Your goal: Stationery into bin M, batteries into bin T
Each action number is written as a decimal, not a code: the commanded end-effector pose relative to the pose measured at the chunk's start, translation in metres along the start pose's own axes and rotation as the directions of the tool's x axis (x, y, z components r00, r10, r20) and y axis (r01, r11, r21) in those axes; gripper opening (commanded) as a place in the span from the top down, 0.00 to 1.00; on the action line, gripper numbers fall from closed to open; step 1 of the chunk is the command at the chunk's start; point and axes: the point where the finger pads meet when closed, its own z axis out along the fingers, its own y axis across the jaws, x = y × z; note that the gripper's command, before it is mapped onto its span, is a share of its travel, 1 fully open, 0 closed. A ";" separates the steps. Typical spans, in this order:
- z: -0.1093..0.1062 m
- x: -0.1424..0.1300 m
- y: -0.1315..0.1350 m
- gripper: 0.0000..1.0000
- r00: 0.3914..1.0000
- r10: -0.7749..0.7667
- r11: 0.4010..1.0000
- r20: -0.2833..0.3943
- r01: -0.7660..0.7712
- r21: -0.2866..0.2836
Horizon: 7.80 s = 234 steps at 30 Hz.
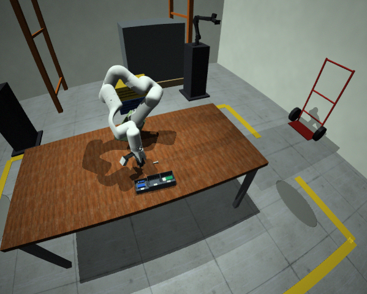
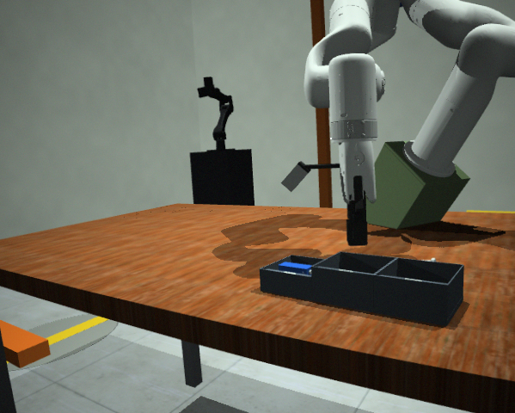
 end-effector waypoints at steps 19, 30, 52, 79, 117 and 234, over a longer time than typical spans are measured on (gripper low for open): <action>-0.031 0.001 0.000 1.00 1.000 0.000 1.000 -0.001 0.000 0.001; -0.038 -0.003 -0.012 1.00 1.000 0.000 1.000 -0.001 0.000 0.001; -0.038 -0.036 -0.121 1.00 1.000 0.000 1.000 -0.001 0.000 0.002; -0.038 -0.059 -0.202 1.00 0.873 0.488 0.873 0.001 -0.488 0.003; 0.000 -0.060 -0.200 1.00 0.873 0.488 0.873 0.001 -0.488 0.003; -0.169 -0.059 -0.200 0.00 0.873 0.488 0.873 0.001 -0.488 0.003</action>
